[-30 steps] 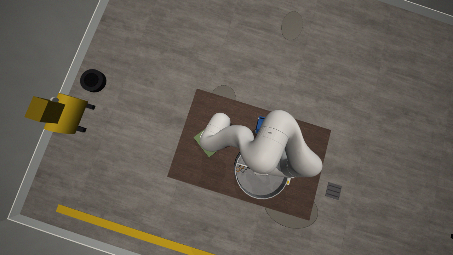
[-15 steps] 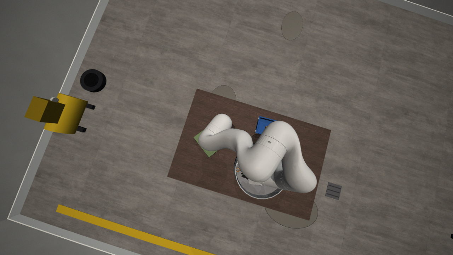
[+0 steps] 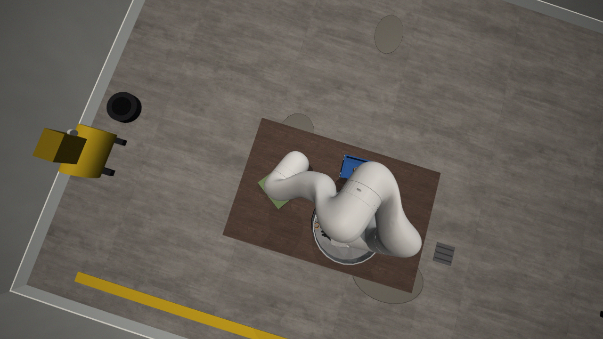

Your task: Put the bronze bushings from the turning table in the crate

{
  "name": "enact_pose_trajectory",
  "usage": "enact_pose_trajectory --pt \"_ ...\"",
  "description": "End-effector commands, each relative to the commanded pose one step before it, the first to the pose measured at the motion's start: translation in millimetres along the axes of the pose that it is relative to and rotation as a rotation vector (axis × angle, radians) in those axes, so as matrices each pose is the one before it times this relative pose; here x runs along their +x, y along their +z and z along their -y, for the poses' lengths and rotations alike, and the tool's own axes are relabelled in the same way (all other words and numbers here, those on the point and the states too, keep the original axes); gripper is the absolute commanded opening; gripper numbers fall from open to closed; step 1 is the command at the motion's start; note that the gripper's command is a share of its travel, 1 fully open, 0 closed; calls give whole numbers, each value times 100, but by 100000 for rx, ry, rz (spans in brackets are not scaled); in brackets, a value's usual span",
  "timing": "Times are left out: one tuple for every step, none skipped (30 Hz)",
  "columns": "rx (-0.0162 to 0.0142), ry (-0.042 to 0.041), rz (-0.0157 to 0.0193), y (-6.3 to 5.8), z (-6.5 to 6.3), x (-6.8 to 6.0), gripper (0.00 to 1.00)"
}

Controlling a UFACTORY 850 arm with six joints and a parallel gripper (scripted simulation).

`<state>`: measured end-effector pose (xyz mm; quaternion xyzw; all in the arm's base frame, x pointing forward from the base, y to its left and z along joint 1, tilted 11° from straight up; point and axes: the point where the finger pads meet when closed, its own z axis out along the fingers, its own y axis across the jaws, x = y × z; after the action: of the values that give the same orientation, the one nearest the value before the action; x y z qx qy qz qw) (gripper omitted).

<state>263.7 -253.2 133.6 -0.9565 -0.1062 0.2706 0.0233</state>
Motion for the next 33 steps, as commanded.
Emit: enact_pose_trajectory --pt "-96 71 -91 -70 -91 17 11" --pt "0 0 0 0 0 0 11" --pt "0 0 0 0 0 0 11" --pt "0 0 0 0 0 0 11" --pt "0 0 0 0 0 0 11" --pt "0 0 0 0 0 0 11" --pt "0 0 0 0 0 0 11" --pt "0 0 0 0 0 0 11" --pt "0 0 0 0 0 0 11" --pt "0 0 0 0 1 1 11" --pt "0 0 0 -2 4 3 11" --pt "0 0 0 -5 9 6 11" --pt "0 0 0 -7 13 8 11" --pt "0 0 0 -8 14 9 11" --pt "0 0 0 -7 13 8 11" --pt "0 0 0 -5 9 6 11" --pt "0 0 0 -2 4 3 11" --pt "0 0 0 0 1 1 11" --pt "0 0 0 0 0 0 11" --pt "0 0 0 0 0 0 11" --pt "0 0 0 0 0 0 11" --pt "0 0 0 0 0 0 11" --pt "0 0 0 0 0 0 11" --pt "0 0 0 0 0 0 11" --pt "0 0 0 0 0 0 11" --pt "0 0 0 0 0 0 11" --pt "0 0 0 0 0 0 11" --pt "0 0 0 0 0 0 11" --pt "0 0 0 0 0 0 11" --pt "0 0 0 20 0 17 11" --pt "0 0 0 115 0 97 11" --pt "0 0 0 237 1 200 11" --pt "0 0 0 329 1 278 11"
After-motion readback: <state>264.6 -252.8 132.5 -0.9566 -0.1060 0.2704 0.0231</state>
